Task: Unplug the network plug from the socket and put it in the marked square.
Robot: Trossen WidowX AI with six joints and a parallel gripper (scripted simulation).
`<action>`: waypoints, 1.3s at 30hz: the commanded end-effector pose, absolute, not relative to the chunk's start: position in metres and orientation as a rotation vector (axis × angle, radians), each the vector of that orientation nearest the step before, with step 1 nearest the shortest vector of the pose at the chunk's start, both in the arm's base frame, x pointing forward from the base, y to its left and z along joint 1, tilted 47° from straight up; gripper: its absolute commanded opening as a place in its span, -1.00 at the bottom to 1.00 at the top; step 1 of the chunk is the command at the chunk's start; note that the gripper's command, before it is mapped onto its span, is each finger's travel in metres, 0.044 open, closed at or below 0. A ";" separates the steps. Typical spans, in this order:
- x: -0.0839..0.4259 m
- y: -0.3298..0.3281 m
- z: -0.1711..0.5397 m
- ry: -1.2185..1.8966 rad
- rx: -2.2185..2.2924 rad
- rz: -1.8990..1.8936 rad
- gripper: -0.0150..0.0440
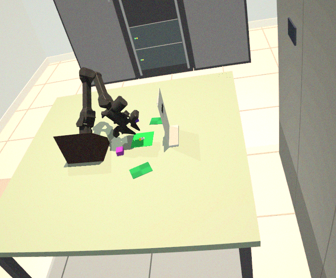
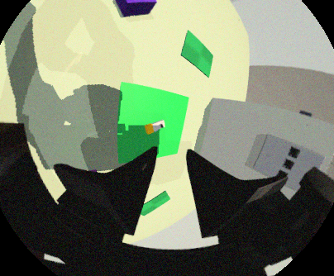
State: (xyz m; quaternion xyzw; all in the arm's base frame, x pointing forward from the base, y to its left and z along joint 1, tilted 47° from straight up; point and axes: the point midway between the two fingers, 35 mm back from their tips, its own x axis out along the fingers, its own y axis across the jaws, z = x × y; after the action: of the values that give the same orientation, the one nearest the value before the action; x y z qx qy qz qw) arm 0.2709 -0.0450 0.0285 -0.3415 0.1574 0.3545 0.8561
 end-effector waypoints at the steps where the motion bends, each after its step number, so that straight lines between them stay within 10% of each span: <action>1: 0.272 -0.050 0.034 0.322 -0.729 0.742 0.04; 39: 0.262 -0.078 0.064 0.317 -0.726 0.740 0.04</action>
State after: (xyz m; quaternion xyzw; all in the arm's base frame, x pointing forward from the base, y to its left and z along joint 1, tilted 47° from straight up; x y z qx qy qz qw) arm 0.2614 -0.0739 0.0575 -0.3404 0.1561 0.3546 0.8567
